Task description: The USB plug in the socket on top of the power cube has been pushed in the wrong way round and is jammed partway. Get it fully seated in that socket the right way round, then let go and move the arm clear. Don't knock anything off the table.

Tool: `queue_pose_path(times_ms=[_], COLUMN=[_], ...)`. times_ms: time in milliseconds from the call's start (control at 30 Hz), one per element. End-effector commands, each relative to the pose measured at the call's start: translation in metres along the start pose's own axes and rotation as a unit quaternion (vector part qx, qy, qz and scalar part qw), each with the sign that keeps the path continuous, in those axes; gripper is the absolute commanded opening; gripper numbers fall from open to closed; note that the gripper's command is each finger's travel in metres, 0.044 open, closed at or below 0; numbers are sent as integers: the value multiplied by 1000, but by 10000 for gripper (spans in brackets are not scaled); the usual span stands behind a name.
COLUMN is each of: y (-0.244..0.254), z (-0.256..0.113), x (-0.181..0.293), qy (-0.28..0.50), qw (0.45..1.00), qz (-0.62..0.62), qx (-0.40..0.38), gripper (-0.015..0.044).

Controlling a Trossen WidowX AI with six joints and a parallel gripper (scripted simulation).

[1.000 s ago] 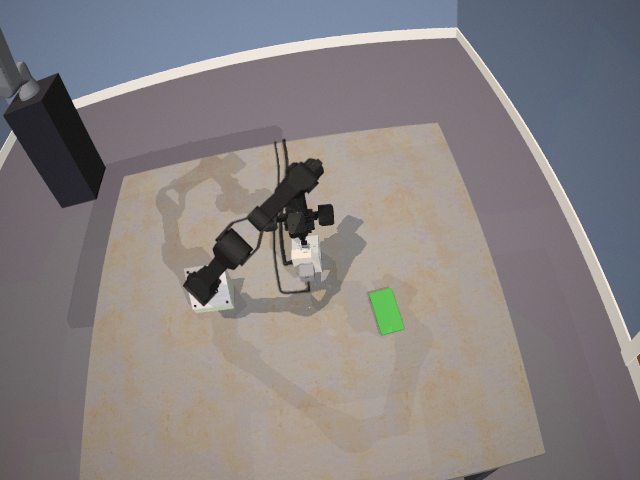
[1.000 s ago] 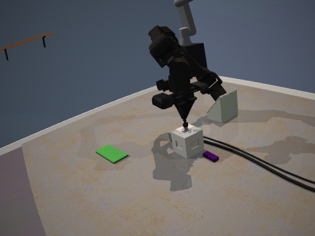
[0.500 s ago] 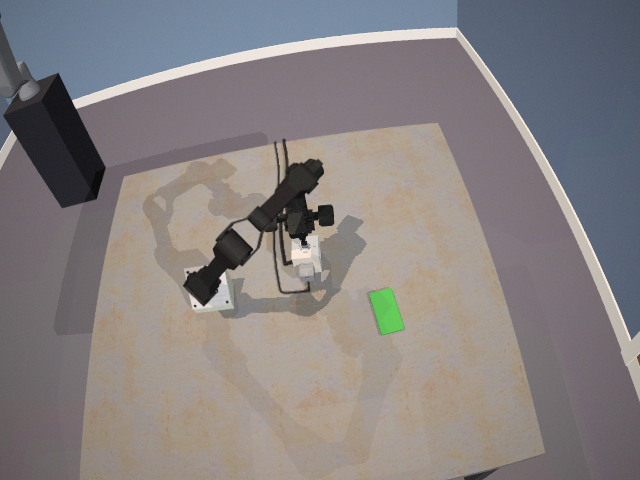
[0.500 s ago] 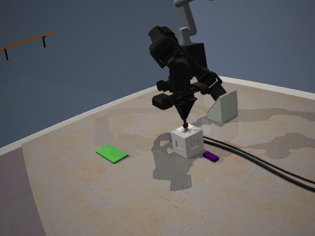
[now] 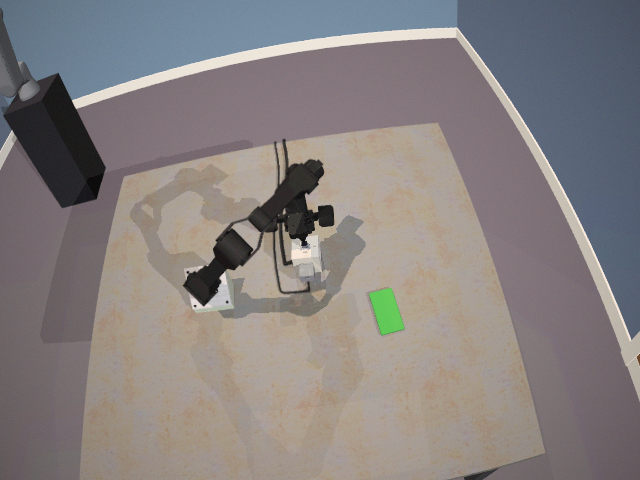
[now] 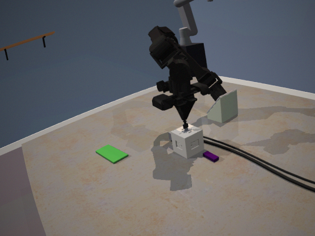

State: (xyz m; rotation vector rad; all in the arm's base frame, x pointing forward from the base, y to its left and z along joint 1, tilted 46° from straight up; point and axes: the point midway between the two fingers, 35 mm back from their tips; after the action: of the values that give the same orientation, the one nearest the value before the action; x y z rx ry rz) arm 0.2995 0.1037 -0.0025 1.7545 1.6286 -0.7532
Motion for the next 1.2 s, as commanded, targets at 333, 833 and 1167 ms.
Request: queue_pose_path(times_ms=[333, 833, 1167], y=[-1, -1, -1], z=[3, 5, 6], x=[0, 0, 0], qy=[-3, -3, -3], qw=[1000, 1000, 1000], qz=[-5, -5, -5], qx=[0, 0, 0], gripper=[0, 0, 0])
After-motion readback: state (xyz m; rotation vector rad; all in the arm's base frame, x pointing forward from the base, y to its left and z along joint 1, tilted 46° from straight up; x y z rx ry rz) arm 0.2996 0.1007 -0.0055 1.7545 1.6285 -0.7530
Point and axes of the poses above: the point midway between the two fingers, 35 mm back from their tips, its own z axis out along the fingers, its own y axis across the jaws, x = y × z, and after that the axes turned 1 degree about -z, right-handed
